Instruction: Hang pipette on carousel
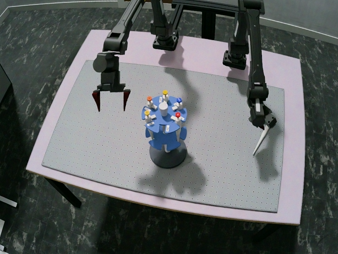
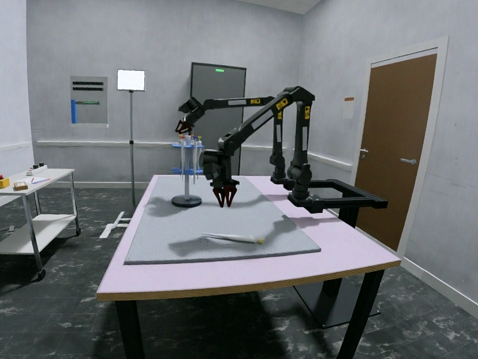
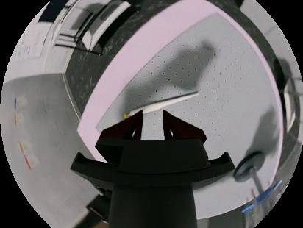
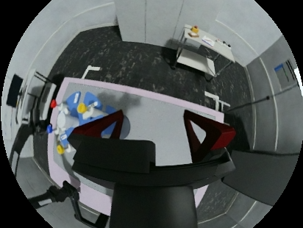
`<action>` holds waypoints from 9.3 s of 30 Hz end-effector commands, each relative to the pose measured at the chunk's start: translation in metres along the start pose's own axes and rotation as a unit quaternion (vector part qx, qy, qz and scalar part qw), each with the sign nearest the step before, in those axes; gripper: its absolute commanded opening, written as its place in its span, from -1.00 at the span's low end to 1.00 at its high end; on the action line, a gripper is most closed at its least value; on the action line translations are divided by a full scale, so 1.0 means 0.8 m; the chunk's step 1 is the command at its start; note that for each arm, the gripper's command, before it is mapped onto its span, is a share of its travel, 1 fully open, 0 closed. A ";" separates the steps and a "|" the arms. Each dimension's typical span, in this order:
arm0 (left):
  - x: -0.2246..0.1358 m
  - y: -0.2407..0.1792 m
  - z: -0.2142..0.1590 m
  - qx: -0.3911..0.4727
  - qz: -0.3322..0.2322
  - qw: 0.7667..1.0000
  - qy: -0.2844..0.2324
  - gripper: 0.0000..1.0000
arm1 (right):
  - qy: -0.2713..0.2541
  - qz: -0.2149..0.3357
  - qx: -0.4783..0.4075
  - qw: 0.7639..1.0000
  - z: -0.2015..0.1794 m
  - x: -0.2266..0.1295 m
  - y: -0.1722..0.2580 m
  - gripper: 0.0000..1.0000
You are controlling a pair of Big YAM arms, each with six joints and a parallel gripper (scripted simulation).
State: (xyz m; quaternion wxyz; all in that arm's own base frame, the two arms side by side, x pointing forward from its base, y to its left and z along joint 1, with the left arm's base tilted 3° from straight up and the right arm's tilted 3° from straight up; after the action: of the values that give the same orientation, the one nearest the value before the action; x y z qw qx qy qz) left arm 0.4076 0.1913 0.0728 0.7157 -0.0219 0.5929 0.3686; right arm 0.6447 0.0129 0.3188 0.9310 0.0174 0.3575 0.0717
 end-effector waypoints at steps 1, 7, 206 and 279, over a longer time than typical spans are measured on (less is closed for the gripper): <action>0.024 0.002 0.002 0.143 -0.029 0.989 -0.003 -0.36 | -0.057 0.029 -0.026 0.998 0.021 -0.050 0.011 1.00; 0.049 0.003 -0.014 0.244 -0.061 0.968 0.007 -0.36 | -0.080 0.081 -0.046 0.992 0.008 -0.083 0.037 1.00; 0.090 0.014 -0.030 0.526 -0.168 0.832 -0.051 -0.71 | -0.315 0.242 0.720 0.569 -0.299 0.076 0.235 -1.00; 0.107 -0.022 -0.049 0.717 -0.165 0.666 -0.119 -0.02 | -0.335 0.245 0.723 0.552 -0.286 0.059 0.230 1.00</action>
State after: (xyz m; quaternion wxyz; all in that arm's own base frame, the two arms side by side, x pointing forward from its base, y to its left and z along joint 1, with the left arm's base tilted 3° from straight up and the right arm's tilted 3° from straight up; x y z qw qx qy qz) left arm 0.3698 0.2014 -0.0522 0.6173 0.4282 0.5840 -0.3074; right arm 0.5008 0.1918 0.1017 0.6182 0.7841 -0.0483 -0.0274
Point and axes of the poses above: on each arm, the point where the finger pads meet when closed, its own x axis out along the fingers, its own y axis across the jaws, z = x × y, the point moved 1 cm from there along -x, back along the fingers, and after that the axes turned 15 degrees about x, right-handed, at the moved point
